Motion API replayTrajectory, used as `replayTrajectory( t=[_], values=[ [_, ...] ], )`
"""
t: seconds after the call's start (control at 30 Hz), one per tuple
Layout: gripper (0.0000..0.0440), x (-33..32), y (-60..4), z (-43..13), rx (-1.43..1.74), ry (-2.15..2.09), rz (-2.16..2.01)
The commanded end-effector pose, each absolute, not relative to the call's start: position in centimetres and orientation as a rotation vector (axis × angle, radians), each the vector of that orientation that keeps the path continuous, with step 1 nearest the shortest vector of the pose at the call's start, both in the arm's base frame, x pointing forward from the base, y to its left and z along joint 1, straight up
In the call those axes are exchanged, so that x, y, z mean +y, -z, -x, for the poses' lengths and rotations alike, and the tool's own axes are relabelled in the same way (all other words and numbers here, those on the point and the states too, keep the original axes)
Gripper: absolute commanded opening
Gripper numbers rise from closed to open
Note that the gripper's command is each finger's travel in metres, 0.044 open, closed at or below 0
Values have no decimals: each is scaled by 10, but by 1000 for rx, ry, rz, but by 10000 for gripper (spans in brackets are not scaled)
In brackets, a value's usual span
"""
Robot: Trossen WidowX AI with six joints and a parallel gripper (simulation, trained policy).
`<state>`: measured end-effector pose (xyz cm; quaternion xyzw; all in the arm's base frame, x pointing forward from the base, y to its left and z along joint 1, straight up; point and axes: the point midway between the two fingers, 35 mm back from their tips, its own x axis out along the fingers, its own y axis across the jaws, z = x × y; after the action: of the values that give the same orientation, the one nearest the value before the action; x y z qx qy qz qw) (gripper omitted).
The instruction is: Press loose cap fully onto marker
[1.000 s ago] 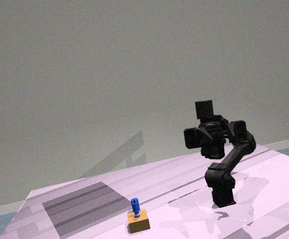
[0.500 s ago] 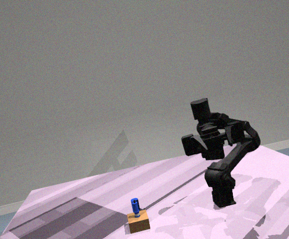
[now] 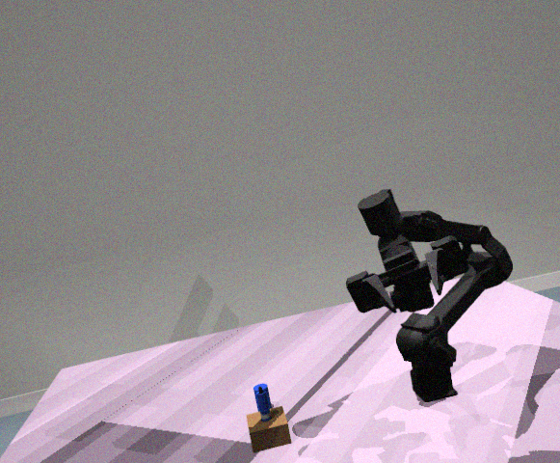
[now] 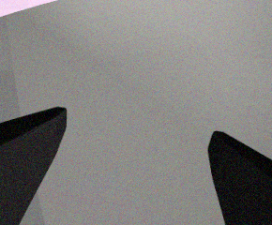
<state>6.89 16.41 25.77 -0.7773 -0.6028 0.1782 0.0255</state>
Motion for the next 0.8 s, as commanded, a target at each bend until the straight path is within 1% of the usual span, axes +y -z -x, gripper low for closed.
replayTrajectory(
  t=[0.0,0.77],
  values=[
    [323,163,-256,-70,-1842,-598,2402],
    [322,149,-238,-90,-1546,-983,2374]
  ],
)
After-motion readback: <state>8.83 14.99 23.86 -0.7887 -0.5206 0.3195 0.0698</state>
